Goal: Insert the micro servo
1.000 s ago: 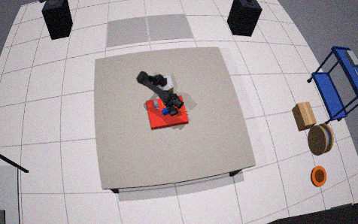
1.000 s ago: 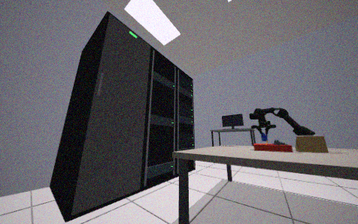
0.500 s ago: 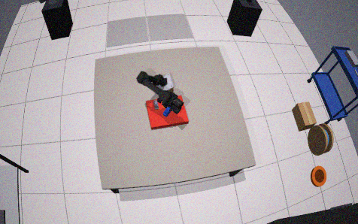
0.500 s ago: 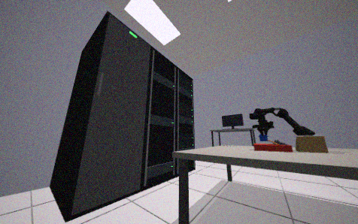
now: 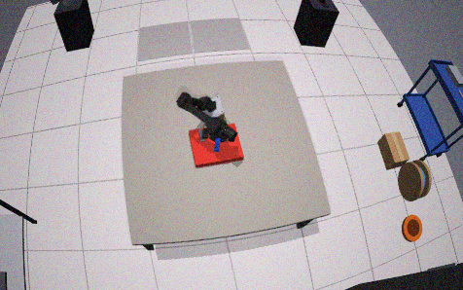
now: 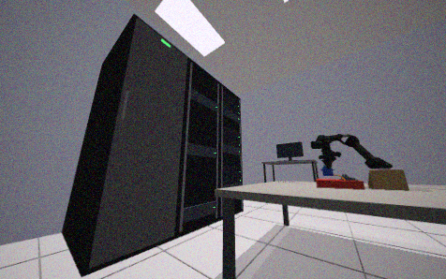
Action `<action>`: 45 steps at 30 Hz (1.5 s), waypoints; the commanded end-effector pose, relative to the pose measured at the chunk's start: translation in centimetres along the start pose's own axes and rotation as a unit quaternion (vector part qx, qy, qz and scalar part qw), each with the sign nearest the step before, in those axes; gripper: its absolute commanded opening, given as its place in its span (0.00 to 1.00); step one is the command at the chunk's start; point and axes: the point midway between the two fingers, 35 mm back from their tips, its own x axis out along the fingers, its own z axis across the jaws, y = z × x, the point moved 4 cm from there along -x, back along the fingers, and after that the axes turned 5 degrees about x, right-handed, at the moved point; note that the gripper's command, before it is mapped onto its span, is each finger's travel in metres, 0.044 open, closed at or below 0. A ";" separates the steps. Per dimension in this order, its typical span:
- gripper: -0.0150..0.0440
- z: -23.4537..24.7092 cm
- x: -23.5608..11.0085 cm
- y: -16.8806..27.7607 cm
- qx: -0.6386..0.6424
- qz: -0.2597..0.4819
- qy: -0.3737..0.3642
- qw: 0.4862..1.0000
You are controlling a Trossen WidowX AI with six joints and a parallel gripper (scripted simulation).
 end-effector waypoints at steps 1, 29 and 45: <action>0.25 0.1 0.0 0.0 -0.065 0.001 -0.002 0.998; 0.25 2.5 0.0 -6.0 -0.158 -0.001 -0.002 0.987; 0.25 4.2 0.4 -10.1 -0.159 -0.002 -0.003 0.987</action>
